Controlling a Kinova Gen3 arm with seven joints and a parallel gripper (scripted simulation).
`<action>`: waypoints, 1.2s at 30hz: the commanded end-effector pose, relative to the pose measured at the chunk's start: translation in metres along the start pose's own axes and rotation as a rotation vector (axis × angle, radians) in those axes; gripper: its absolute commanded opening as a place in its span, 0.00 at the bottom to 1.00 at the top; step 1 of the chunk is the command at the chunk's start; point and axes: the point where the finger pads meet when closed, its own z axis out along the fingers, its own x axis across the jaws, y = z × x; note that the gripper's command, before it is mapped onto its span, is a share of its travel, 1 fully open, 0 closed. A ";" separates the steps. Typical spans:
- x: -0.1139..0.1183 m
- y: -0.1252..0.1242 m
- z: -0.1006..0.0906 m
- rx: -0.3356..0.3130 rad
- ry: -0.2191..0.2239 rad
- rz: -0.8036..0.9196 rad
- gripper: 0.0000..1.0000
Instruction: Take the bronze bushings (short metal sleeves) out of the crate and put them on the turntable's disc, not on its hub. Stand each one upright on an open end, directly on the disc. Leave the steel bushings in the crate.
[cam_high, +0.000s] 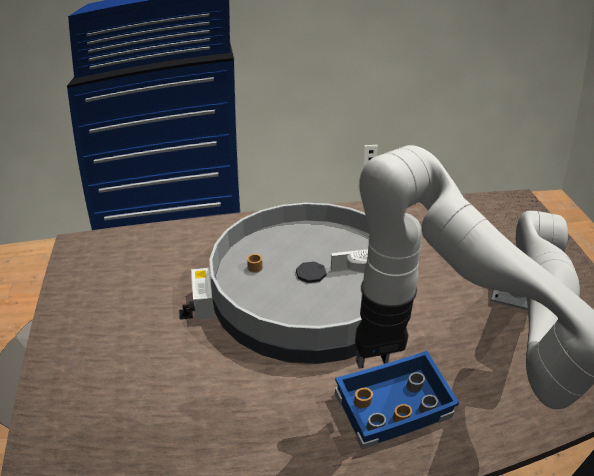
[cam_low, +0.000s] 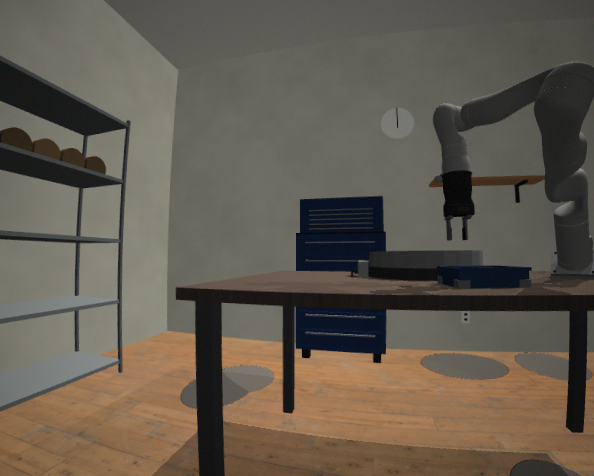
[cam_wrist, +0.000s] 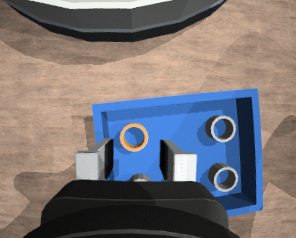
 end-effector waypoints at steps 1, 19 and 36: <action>0.001 -0.003 0.009 0.006 0.001 -0.002 0.76; -0.002 -0.003 0.068 0.005 -0.005 -0.004 0.76; -0.003 -0.003 0.069 0.005 -0.006 -0.004 0.76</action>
